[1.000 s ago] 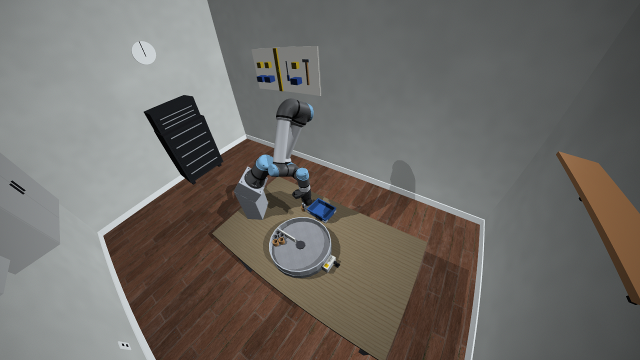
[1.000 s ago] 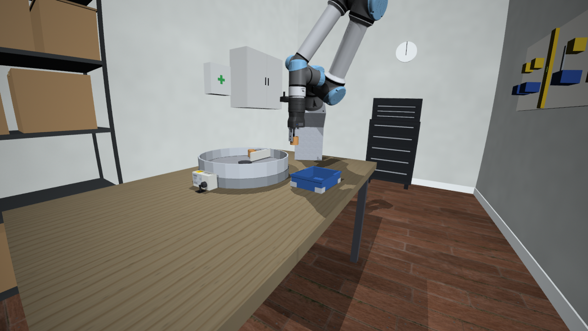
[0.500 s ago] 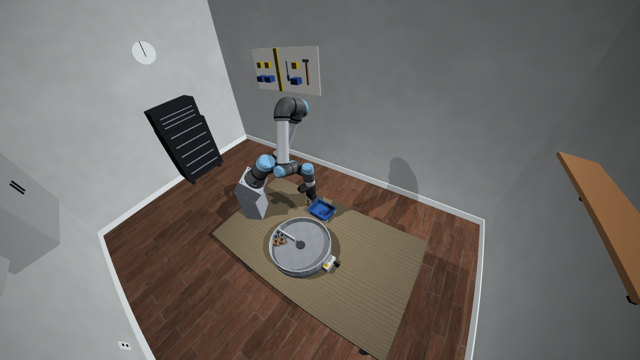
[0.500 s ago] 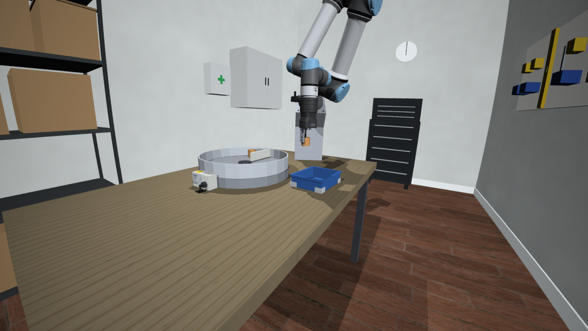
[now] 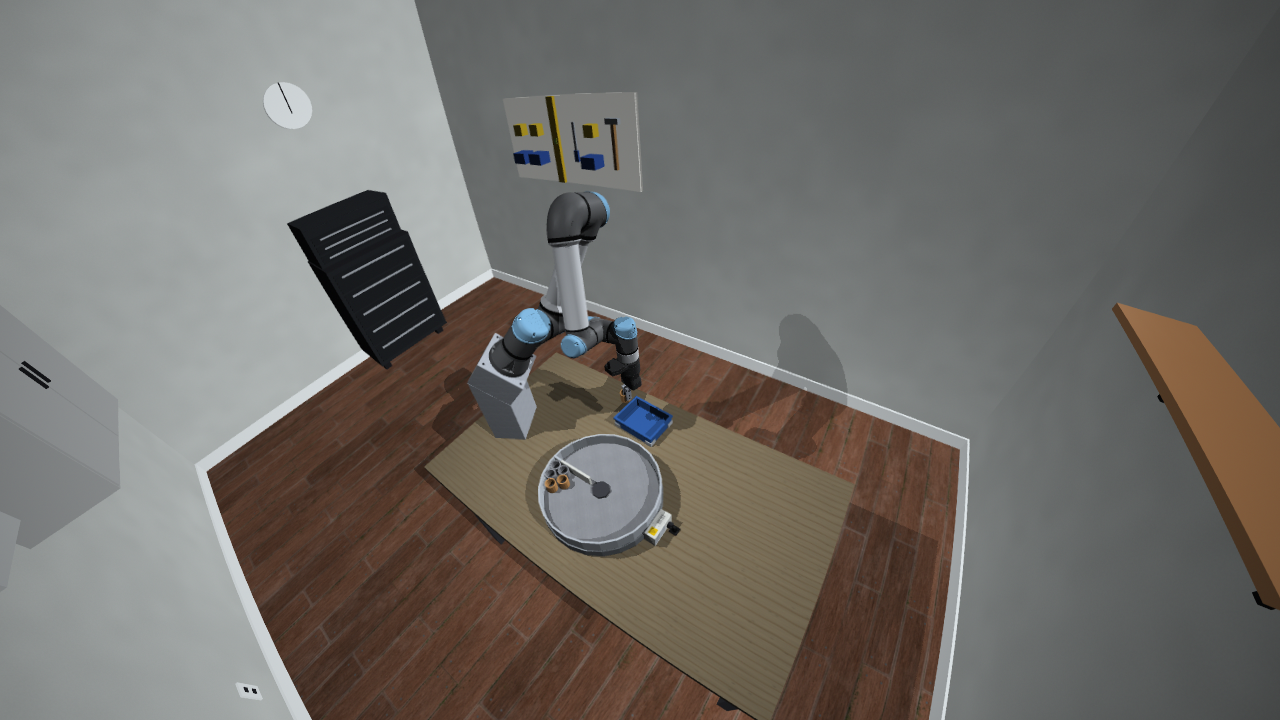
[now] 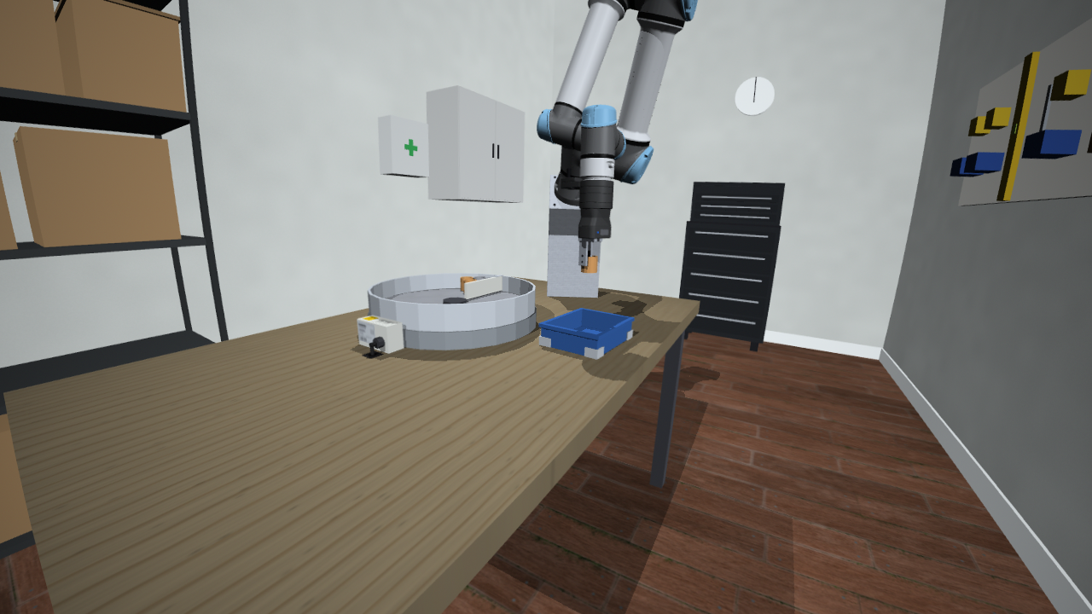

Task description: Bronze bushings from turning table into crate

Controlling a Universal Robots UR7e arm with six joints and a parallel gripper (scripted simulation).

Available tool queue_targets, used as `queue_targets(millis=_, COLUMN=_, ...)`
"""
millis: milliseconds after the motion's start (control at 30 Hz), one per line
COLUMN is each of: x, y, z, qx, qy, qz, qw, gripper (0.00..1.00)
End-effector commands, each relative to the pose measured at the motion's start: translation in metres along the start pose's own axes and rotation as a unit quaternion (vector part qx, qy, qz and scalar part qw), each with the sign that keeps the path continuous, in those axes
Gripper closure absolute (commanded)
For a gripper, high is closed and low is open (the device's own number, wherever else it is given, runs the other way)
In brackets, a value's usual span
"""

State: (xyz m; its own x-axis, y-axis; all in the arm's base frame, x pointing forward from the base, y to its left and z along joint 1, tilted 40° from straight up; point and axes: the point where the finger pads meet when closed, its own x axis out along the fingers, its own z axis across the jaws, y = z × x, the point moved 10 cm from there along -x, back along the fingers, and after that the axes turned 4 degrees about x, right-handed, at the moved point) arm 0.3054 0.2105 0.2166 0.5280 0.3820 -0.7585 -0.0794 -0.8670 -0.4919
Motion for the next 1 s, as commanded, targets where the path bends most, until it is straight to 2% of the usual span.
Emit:
queue_targets(millis=0, x=0.001, y=-0.004, z=0.001, qx=0.001, qy=0.002, qz=0.006, qw=1.0, gripper=1.0)
queue_targets(millis=200, x=0.001, y=-0.004, z=0.001, qx=0.001, qy=0.002, qz=0.006, qw=1.0, gripper=1.0)
queue_targets(millis=367, x=0.024, y=-0.004, z=0.001, qx=0.001, qy=0.002, qz=0.006, qw=1.0, gripper=1.0)
queue_targets(millis=767, x=0.024, y=-0.004, z=0.001, qx=0.001, qy=0.002, qz=0.006, qw=1.0, gripper=1.0)
queue_targets(millis=933, x=0.047, y=-0.004, z=0.001, qx=0.002, qy=0.001, qz=0.006, qw=1.0, gripper=1.0)
queue_targets(millis=967, x=0.047, y=-0.004, z=0.001, qx=0.002, qy=0.001, qz=0.006, qw=1.0, gripper=1.0)
